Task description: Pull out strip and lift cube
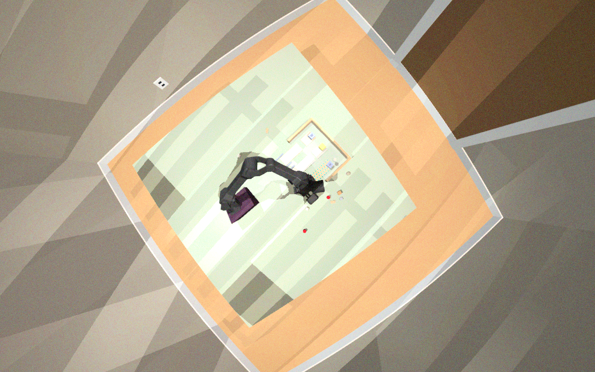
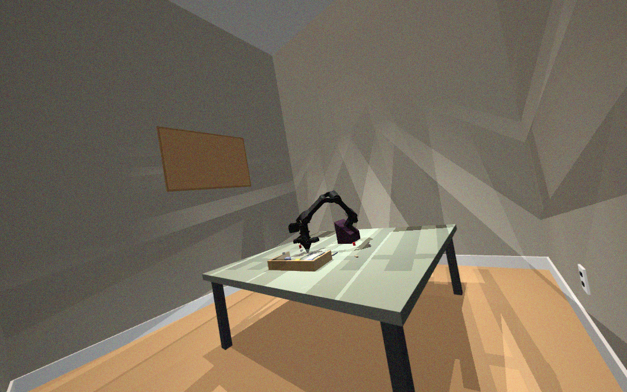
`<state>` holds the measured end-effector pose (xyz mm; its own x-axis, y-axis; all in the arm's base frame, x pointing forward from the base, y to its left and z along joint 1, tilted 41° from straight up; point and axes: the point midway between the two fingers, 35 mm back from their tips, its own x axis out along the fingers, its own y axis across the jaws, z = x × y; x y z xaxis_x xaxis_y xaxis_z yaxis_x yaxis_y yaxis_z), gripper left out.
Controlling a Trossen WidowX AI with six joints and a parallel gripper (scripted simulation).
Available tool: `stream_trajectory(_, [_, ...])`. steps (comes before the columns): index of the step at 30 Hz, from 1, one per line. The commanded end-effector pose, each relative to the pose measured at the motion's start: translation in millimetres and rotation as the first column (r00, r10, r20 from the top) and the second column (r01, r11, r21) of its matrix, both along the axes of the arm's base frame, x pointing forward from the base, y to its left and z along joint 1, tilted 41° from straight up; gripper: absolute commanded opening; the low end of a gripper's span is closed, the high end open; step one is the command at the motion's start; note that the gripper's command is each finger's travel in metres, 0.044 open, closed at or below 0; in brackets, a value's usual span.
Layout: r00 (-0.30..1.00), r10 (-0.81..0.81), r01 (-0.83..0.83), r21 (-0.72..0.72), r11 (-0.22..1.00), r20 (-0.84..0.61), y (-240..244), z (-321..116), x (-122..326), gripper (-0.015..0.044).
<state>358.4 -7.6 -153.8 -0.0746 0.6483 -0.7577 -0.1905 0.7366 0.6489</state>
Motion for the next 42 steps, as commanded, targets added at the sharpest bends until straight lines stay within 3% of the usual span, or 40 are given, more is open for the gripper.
stream_trajectory(1, [1.000, 0.009, -0.009, -0.003, 1.000, -0.012, 0.2, -3.2, -10.2, 0.0000])
stream_trajectory(42, [1.000, 0.009, -0.009, -0.004, 1.000, -0.015, -13.3, -8.7, -72.4, 0.0000])
